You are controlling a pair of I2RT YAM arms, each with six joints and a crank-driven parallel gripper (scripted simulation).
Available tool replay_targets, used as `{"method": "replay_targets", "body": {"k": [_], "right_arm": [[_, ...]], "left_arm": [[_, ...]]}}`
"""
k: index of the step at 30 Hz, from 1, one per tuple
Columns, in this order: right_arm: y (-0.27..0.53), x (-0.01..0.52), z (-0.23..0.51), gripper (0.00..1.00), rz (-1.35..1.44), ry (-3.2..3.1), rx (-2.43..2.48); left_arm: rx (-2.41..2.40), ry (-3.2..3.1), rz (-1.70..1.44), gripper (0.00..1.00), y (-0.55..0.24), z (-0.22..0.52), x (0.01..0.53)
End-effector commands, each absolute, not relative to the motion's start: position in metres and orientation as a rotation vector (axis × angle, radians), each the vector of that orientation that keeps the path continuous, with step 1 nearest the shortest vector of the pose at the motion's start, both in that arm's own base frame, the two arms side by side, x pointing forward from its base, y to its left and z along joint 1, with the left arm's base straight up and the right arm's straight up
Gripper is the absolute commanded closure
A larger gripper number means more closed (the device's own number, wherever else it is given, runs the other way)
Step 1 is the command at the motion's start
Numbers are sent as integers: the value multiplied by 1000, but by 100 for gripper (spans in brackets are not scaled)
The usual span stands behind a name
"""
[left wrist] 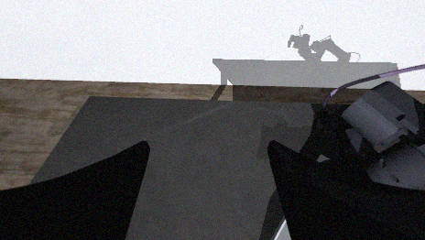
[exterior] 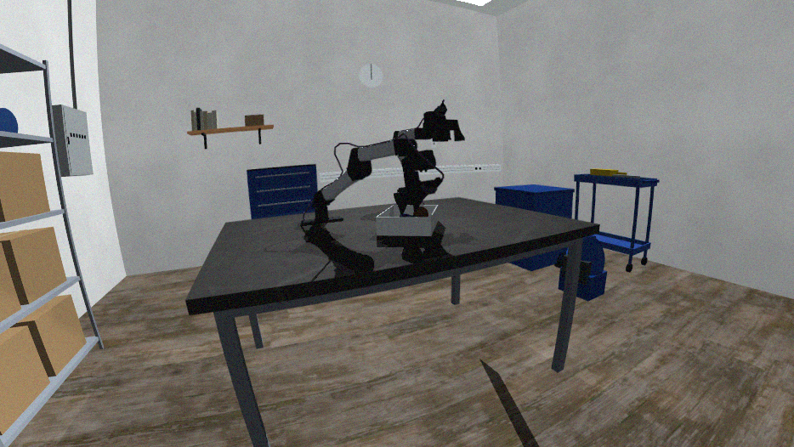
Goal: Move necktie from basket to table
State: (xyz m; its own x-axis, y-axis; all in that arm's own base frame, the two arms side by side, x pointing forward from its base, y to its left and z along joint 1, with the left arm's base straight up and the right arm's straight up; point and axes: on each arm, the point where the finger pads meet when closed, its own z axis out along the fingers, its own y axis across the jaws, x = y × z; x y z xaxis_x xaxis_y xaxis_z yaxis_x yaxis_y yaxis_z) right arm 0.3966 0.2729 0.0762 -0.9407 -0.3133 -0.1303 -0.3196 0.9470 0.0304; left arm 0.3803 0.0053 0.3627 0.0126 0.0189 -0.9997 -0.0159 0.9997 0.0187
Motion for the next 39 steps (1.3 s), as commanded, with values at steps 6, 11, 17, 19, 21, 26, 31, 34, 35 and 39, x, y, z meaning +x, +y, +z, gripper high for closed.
{"method": "replay_targets", "body": {"k": [6,11,17,19,21,26,31,34,35,39], "right_arm": [[276,393,68,20,-3,3103,-527],[276,393,60,20,-3,3103,-527],[276,393,49,20,-3,3103,-527],[276,393,45,20,-3,3103,-527],[276,393,43,20,-3,3103,-527],[276,393,36,20,-3,3103,-527],[276,393,27,20,-3,3103,-527],[276,393,24,20,-3,3103,-527],[276,393,23,20,-3,3103,-527],[276,393,21,20,-3,3103,-527]], "left_arm": [[2,1558,27,0,5,363,380],[2,1558,27,0,5,363,380],[2,1558,27,0,5,363,380],[2,1558,27,0,5,363,380],[2,1558,27,0,5,363,380],[2,1558,27,0,5,363,380],[2,1558,27,0,5,363,380],[2,1558,27,0,5,363,380],[2,1558,27,0,5,363,380],[2,1558,27,0,5,363,380]]}}
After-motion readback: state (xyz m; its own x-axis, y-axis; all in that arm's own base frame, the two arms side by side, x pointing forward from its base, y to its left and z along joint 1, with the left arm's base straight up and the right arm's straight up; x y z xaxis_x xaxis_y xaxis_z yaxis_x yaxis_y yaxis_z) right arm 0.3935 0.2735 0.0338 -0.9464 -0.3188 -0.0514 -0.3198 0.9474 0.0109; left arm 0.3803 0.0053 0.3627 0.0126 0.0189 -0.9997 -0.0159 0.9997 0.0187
